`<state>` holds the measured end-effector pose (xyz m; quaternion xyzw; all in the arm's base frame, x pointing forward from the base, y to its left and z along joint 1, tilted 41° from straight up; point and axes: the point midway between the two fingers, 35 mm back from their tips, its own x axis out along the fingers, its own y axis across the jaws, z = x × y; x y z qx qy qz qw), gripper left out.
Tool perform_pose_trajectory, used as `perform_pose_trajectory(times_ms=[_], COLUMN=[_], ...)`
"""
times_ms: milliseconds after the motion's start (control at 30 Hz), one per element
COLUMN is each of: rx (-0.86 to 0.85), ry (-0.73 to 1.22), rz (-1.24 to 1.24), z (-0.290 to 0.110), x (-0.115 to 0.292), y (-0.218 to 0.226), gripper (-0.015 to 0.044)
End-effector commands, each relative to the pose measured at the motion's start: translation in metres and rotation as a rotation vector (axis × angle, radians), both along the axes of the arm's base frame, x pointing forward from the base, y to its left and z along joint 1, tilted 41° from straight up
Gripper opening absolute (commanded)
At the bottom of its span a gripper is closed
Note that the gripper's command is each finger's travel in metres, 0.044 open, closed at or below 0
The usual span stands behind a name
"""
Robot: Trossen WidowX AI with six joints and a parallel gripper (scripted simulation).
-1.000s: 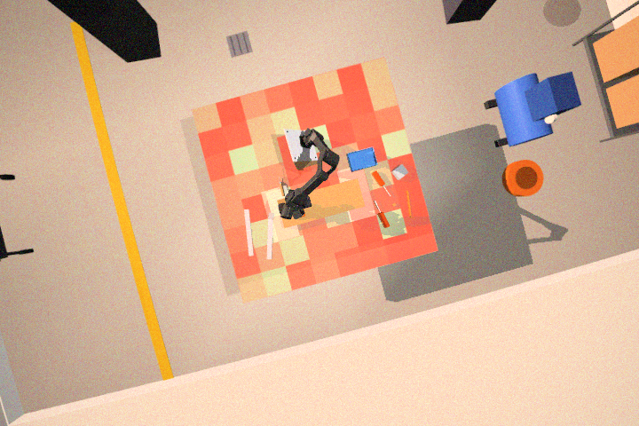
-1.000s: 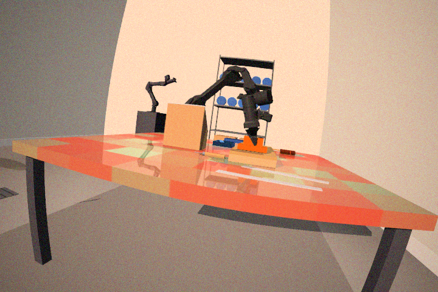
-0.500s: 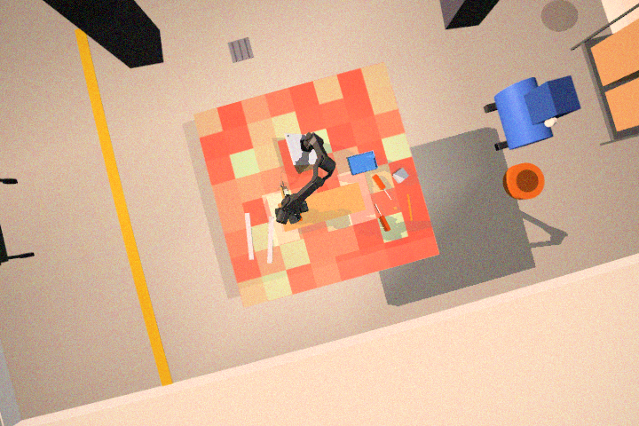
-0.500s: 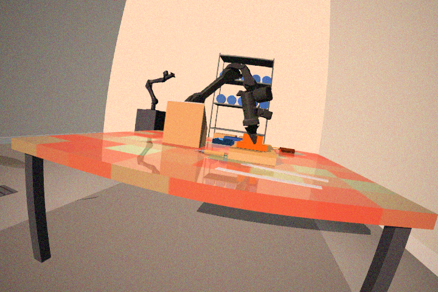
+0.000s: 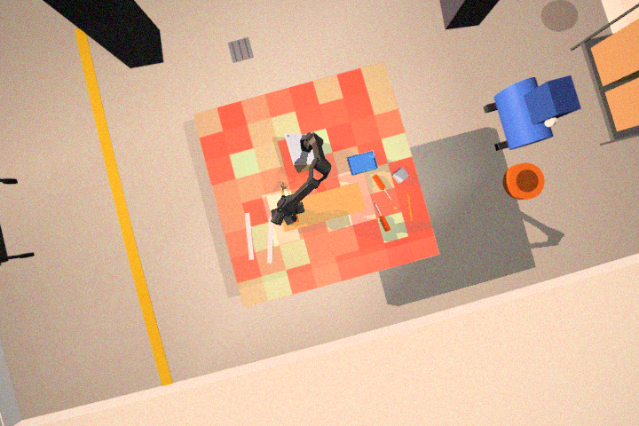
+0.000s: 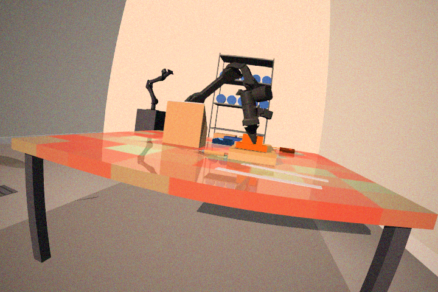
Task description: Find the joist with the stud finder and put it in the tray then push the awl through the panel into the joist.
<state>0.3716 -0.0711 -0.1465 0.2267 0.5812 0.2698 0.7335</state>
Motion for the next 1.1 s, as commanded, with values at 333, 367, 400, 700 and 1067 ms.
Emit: perform_pose_trajectory(times_ms=[333, 367, 400, 700, 1067], rx=[-0.001, -0.001, -0.002, -0.007, -0.011], ry=[0.0, 0.0, 0.0, 0.002, -0.002], rz=[0.0, 0.0, 0.0, 0.0, 0.009], z=[0.001, 0.003, 0.005, 0.044, 0.075], x=[0.001, 0.002, 0.002, 0.01, 0.011], y=[-0.003, -0.005, -0.008, -0.046, -0.067], gripper=[0.0, 0.0, 0.0, 0.0, 0.0])
